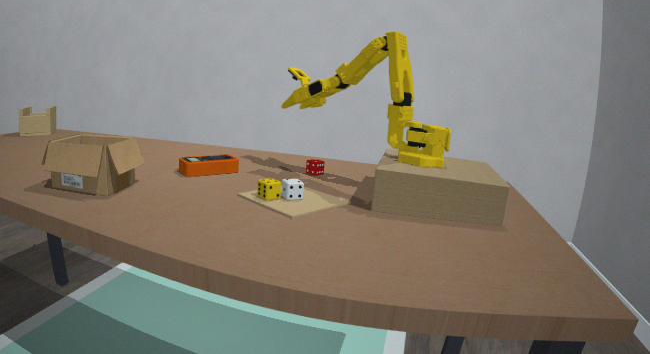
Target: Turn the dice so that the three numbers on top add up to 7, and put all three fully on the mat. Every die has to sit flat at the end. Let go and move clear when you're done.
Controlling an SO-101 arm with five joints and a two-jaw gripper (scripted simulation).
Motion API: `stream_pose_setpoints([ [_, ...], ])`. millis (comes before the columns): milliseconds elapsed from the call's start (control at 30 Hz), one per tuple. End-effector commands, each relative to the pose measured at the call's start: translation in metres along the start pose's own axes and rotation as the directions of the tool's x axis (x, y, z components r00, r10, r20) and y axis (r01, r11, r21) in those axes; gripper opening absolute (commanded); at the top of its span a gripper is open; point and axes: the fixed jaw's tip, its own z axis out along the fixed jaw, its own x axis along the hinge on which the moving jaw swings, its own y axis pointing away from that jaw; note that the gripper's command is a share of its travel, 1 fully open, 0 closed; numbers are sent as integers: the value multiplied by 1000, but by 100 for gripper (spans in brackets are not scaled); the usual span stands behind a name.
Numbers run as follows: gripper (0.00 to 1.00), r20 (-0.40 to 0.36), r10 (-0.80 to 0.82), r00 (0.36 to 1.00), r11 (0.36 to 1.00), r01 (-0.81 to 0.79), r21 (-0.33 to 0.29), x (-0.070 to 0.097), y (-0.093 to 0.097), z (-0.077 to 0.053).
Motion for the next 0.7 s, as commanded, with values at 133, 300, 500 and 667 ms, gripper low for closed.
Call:
stream_pose_setpoints([
  [133,35,-169,17,985,1000,-18,-1,-2,5,-1],
  [300,35,-284,28,958,1000,-27,8,-1,6,-7],
  [500,35,-403,39,914,999,-34,21,-1,8,-19],
  [667,35,-453,45,890,999,-36,27,-1,8,-26],
])
